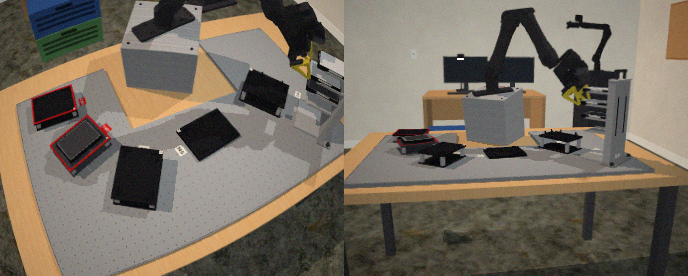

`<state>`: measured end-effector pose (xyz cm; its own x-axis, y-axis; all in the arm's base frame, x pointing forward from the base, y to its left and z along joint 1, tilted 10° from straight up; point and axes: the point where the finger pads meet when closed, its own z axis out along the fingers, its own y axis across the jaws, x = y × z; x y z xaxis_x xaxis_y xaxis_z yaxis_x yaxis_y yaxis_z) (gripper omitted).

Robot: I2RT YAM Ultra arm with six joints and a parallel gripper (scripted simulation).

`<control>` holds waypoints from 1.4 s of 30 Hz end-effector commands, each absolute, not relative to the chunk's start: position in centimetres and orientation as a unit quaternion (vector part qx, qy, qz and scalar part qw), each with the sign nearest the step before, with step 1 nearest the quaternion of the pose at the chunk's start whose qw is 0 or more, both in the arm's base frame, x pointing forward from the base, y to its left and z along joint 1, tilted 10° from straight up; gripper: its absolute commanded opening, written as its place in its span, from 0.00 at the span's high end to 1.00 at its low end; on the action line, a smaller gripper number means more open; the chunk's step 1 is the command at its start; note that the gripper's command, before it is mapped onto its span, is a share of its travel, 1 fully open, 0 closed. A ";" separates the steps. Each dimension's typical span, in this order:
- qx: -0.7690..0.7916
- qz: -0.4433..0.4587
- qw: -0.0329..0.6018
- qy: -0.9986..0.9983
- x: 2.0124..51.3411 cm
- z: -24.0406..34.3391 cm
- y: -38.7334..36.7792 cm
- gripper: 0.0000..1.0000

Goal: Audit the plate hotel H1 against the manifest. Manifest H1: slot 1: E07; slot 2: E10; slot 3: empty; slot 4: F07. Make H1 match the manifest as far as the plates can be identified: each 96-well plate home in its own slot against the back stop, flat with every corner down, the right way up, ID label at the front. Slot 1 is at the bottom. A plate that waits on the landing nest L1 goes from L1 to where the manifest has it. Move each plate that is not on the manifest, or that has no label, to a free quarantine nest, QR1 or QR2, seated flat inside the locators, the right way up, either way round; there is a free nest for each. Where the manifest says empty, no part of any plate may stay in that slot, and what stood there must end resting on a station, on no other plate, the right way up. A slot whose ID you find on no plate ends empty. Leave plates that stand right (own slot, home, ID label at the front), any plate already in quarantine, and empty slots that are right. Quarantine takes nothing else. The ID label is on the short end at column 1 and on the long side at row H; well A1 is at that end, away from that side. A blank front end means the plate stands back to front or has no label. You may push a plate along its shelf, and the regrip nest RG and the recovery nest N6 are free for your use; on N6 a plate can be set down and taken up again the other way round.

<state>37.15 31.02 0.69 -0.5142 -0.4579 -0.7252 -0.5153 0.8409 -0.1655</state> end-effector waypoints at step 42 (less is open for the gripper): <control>-0.276 0.045 0.421 0.863 32.5 1.8 28.7 0.14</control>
